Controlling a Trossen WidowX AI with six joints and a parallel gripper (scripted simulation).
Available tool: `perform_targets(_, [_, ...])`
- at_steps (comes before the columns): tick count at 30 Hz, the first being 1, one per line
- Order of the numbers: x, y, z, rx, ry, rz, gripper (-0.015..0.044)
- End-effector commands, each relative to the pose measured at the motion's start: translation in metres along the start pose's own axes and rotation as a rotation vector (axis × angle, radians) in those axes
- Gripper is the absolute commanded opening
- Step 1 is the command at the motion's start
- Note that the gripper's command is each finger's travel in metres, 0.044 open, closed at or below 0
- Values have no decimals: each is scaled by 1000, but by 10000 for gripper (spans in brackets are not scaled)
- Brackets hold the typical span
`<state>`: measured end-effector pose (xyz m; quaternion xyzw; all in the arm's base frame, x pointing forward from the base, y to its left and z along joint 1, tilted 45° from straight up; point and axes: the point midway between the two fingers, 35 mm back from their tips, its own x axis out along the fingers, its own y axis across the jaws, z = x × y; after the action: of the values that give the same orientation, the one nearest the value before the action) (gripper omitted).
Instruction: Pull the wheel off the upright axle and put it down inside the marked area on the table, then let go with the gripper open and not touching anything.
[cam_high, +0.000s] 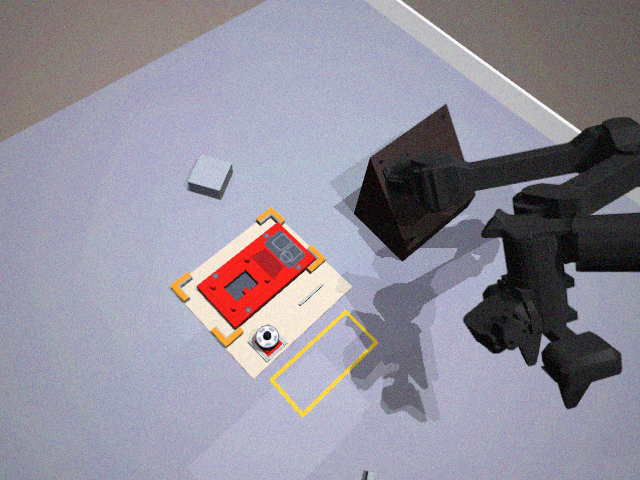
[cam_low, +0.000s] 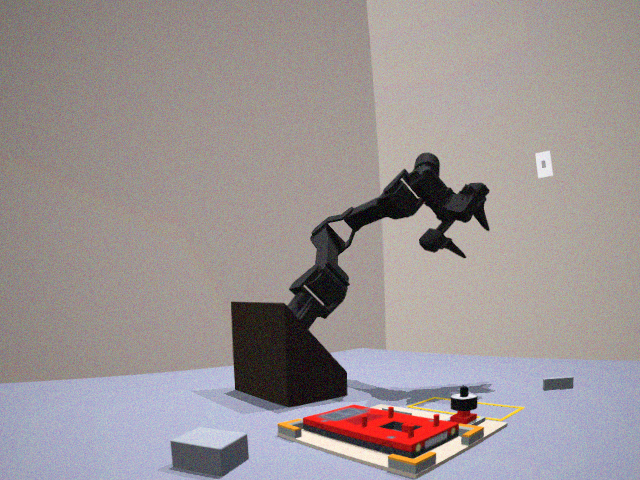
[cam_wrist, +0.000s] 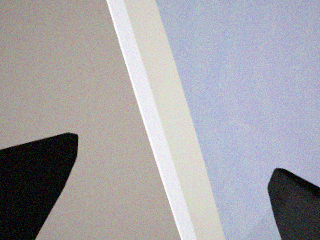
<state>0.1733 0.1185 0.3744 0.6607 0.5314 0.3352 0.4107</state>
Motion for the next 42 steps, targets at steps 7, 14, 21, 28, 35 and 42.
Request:
perform_targets(7, [2, 13, 40, -58, -61, 51, 300])
perform_targets(14, [6, 9, 105, -25, -190, 77, 300])
perform_targets(21, [3, 3, 142, -95, -271, 42, 300])
perform_targets(28, [-3, -11, 182, -185, -360, -31, 300])
perform_targets(35, [-10, -46, 238, -283, -424, -207, 300])
perform_targets(42, [-19, -95, 281, -379, -398, -430, 300])
